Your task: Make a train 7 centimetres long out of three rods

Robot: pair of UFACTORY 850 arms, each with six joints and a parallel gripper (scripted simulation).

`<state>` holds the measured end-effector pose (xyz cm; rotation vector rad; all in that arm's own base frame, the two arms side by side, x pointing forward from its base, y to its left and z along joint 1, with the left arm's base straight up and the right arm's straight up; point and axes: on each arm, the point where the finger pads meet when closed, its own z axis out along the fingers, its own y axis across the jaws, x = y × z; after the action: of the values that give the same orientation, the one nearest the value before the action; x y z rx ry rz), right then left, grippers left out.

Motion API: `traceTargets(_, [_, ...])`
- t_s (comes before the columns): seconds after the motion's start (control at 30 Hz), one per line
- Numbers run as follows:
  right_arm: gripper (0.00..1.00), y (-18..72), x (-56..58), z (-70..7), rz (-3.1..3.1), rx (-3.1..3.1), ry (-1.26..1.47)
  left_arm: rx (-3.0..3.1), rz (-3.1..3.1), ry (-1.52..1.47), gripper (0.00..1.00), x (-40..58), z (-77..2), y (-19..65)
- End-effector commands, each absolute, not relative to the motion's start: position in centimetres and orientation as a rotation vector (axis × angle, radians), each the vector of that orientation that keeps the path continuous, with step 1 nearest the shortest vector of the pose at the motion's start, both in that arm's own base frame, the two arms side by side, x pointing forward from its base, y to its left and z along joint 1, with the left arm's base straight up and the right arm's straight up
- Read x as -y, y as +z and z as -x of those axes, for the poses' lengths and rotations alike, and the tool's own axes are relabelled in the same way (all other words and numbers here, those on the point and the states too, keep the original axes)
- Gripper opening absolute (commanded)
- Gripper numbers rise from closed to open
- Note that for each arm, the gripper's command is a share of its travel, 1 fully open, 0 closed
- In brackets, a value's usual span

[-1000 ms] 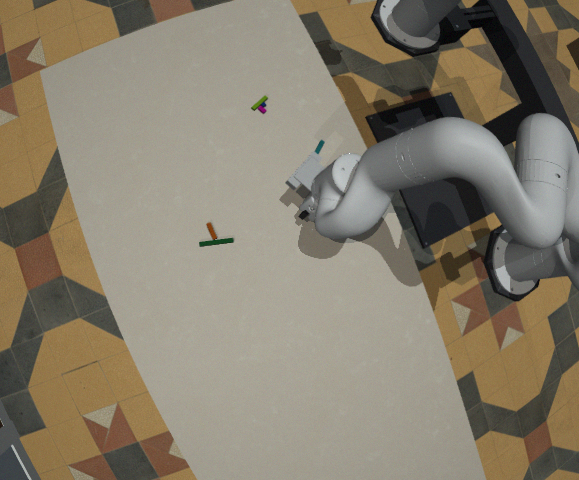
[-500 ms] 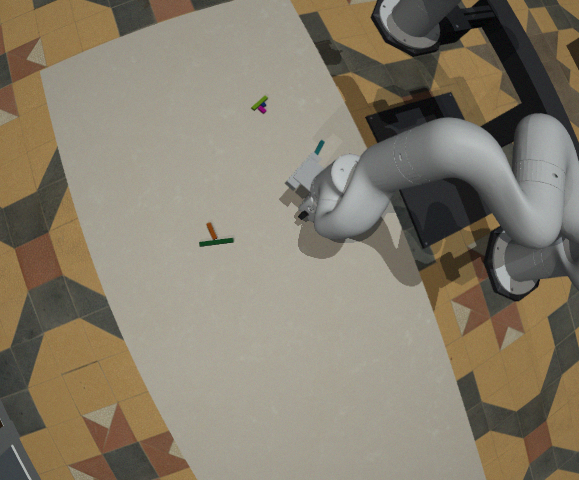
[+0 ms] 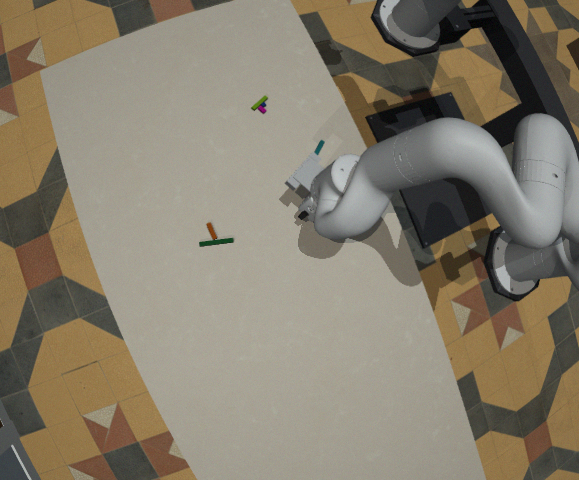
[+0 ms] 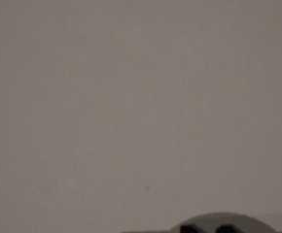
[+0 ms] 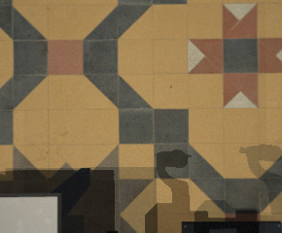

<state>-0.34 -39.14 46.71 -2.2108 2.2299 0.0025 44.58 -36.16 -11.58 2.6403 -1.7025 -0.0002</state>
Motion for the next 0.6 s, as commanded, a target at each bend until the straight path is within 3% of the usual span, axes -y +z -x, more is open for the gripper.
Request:
traceTargets(0.0, [1.0,46.8,39.18,0.34,2.212,-2.231,0.0,1.702,-2.64,0.003,0.06,36.22,-44.66,-11.51])
traceTargets(0.47, [1.0,46.8,39.18,0.34,2.212,-2.231,0.0,1.702,-2.64,0.003,0.06,36.22,-44.66,-11.51])
traceTargets(0.57, [1.0,46.8,39.18,0.34,2.212,-2.231,0.0,1.702,-2.64,0.003,0.1,36.22,-44.66,-11.51])
